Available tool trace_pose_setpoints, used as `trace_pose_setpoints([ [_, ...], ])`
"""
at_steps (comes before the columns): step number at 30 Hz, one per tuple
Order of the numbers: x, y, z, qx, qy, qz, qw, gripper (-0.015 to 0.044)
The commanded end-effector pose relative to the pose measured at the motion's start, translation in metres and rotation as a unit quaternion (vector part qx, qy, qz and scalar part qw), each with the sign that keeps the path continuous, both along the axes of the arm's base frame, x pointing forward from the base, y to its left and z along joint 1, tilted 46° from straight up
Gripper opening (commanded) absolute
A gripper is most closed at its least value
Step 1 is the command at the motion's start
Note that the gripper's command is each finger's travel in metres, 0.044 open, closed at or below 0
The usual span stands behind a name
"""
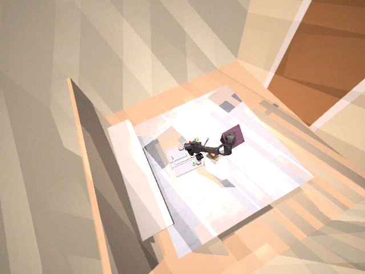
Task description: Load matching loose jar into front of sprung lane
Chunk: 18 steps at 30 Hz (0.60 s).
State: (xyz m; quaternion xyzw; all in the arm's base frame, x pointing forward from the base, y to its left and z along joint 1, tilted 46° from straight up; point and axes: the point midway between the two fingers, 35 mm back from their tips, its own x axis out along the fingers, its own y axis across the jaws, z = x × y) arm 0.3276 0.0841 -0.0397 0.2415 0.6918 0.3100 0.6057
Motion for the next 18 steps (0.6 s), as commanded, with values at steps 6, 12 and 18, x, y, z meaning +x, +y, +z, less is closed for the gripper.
trace_pose_setpoints([
  [6, 0.002, -0.008, 0.007, -0.002, -0.008, -0.001, 1.000, 0.0285],
  [12, -0.014, -0.011, 0.008, -0.002, -0.007, -0.001, 1.000, 0.0285],
  [18, -0.034, -0.014, 0.009, -0.002, -0.007, -0.001, 1.000, 0.0285],
])
